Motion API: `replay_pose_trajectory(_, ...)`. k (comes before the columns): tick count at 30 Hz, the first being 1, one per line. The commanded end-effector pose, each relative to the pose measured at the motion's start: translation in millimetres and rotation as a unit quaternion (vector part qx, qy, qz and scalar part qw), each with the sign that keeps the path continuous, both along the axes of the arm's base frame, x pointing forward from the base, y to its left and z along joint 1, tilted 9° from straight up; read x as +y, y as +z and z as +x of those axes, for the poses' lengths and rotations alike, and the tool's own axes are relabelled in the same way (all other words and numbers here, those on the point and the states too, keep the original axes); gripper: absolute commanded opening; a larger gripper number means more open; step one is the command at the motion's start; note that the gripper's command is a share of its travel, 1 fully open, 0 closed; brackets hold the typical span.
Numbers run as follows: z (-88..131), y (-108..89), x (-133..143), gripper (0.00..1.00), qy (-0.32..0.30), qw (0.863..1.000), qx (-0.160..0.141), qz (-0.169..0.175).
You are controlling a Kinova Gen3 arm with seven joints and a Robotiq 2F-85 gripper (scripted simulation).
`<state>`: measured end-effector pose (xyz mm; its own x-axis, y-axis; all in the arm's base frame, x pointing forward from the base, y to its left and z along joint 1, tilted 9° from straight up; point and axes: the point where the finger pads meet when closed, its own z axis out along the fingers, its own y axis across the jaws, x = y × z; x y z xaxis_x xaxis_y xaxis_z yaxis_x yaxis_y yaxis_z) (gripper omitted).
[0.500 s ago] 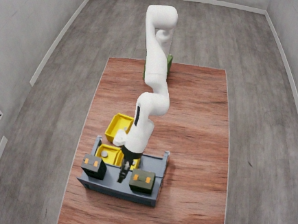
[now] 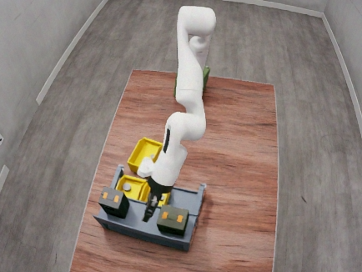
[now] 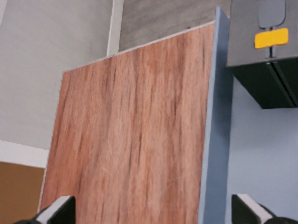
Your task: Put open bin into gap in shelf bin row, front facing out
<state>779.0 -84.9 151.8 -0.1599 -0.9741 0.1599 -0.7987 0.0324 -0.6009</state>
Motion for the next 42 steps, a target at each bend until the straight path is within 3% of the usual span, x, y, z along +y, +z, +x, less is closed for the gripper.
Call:
replay_pose_trajectory(1,1,2.0,0,1.00,0.000,1.000,-0.001,0.000)
replay_pose_trajectory(36,1,2.0,0,1.00,0.000,1.000,-0.001,0.000)
replay_pose_trajectory(41,-49,0.1,6,1.00,0.000,1.000,-0.001,0.000)
replay_pose_trajectory(42,-49,0.1,6,1.00,0.000,1.000,-0.001,0.000)
